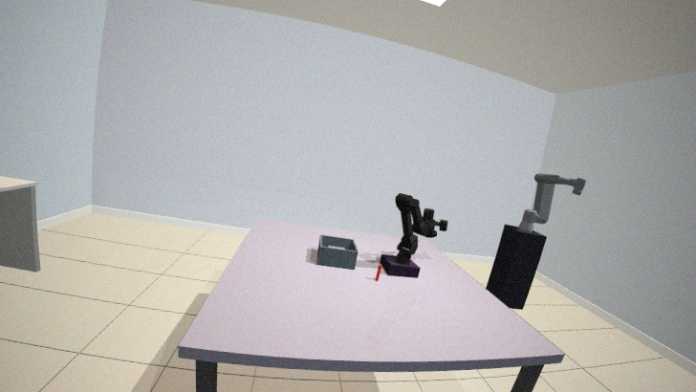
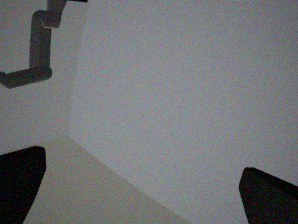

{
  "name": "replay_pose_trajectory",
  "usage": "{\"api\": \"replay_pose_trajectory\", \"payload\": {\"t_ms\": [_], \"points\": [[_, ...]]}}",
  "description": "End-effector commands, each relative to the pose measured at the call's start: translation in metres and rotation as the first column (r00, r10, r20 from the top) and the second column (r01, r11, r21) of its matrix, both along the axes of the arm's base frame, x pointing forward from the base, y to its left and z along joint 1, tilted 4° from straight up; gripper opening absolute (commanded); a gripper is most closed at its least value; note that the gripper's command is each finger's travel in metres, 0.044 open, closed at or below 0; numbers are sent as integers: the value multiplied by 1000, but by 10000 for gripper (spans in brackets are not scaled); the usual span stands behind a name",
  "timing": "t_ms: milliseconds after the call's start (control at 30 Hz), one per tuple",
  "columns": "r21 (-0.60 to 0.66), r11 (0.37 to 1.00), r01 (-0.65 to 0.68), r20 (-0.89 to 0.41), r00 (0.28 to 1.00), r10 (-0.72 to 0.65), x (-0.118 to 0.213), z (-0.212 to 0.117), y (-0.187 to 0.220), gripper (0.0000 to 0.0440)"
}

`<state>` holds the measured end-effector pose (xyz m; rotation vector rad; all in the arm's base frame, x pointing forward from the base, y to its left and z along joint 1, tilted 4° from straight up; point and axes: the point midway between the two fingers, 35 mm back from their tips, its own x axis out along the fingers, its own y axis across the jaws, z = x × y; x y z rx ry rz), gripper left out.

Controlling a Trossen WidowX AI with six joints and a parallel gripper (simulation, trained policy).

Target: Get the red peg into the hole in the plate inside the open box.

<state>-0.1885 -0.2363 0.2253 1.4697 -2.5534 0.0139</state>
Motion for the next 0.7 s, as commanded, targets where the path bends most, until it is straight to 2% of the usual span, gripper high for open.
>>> {"api": "replay_pose_trajectory", "payload": {"t_ms": [0,100,333,667], "points": [[7,1000,-13,-19,1000,14,3,1,-4,416],[53,997,-60,-68,996,64,15,1,-21,440],[194,966,-170,-178,962,205,59,0,-69,440],[388,869,-309,-317,840,440,152,-1,-119,440]]}}
